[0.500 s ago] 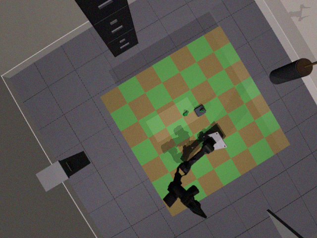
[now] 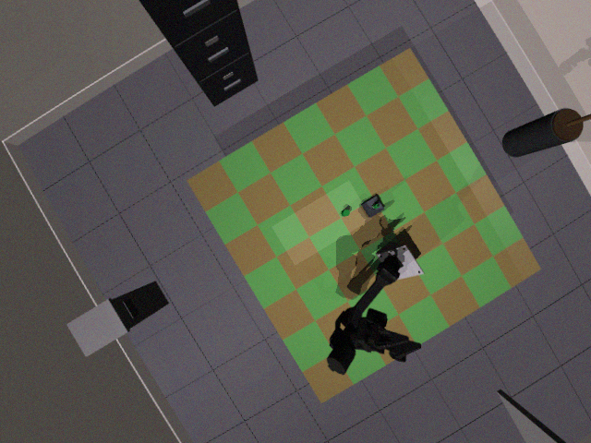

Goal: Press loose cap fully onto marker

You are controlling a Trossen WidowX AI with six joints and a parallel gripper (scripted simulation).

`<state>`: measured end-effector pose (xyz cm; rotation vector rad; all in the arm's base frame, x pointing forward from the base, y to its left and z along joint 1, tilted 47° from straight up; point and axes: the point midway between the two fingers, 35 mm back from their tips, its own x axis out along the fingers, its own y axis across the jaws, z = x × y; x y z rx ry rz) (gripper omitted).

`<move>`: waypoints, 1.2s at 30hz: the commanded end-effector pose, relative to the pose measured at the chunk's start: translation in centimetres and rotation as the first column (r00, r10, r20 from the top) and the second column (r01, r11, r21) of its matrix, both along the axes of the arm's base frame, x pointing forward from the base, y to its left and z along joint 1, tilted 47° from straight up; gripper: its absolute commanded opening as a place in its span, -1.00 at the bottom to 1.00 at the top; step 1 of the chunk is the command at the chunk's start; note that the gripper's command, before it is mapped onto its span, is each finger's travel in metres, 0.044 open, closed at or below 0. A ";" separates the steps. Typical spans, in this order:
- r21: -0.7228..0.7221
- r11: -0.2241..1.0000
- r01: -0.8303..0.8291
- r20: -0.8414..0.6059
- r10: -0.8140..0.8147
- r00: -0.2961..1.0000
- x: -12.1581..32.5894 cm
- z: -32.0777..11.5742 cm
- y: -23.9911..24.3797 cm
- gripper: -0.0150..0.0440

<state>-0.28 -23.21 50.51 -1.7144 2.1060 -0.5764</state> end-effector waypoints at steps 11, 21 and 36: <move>0.389 0.802 -0.452 0.425 0.279 0.861 14.4 -13.0 -6.2 0.38; 0.662 0.446 -0.602 0.671 0.004 0.741 23.4 -23.9 -3.1 0.38; 0.868 -0.375 -0.325 -0.101 -0.775 0.624 30.5 -38.7 13.0 0.38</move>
